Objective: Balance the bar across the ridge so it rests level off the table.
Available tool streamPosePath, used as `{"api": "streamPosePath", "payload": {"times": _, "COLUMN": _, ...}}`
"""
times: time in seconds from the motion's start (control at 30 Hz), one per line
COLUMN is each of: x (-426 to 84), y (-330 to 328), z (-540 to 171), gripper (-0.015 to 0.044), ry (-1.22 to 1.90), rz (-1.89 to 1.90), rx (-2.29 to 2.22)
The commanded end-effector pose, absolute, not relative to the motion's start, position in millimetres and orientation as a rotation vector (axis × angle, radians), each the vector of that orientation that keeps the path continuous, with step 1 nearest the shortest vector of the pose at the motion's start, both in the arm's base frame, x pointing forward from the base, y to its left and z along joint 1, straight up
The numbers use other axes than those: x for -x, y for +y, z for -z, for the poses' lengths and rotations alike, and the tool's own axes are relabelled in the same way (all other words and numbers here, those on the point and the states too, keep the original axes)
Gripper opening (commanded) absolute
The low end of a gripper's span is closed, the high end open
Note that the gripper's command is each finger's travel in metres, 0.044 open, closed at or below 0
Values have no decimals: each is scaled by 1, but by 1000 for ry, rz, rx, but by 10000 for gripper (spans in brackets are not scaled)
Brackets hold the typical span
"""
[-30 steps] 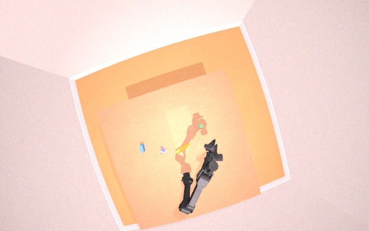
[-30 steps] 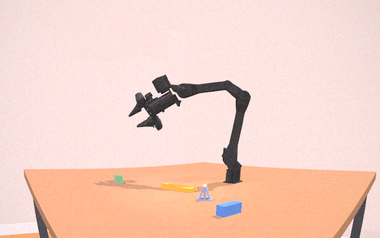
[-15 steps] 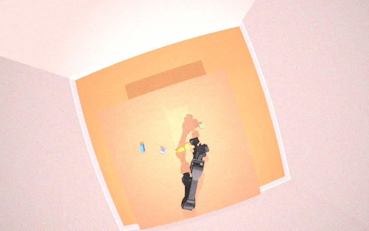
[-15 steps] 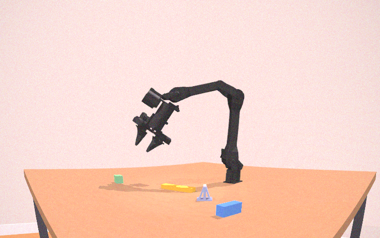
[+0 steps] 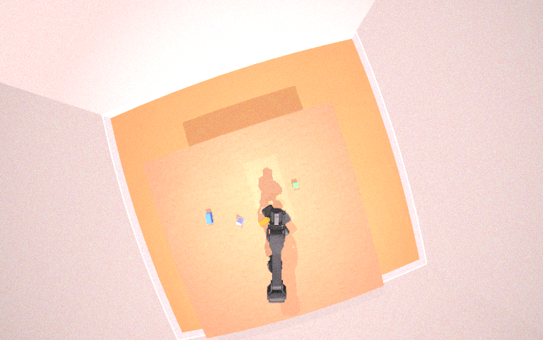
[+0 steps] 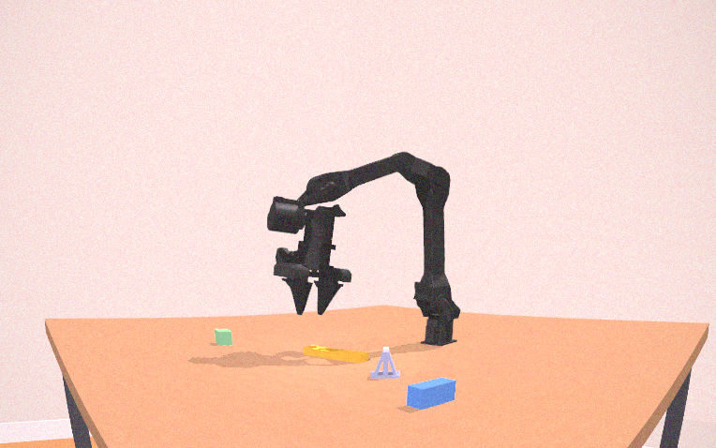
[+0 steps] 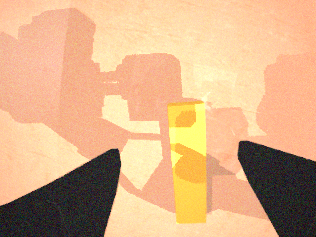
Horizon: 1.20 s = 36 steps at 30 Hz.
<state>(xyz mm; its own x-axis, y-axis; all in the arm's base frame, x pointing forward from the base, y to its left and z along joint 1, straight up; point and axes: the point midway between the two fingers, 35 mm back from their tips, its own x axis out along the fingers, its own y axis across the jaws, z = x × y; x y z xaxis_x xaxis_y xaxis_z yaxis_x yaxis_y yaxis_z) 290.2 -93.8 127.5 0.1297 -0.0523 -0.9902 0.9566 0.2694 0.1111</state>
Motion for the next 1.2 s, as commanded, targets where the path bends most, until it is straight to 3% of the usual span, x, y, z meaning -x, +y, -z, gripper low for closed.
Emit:
{"api": "streamPosePath", "payload": {"times": 0.0, "x": -281, "y": -76, "z": -119, "gripper": 315, "ry": 1296, "rz": 970, "rx": -993}}
{"api": "streamPosePath", "payload": {"times": 1.17, "x": -280, "y": -74, "z": -48, "gripper": 315, "ry": 1315, "rz": 973, "rx": -987}}
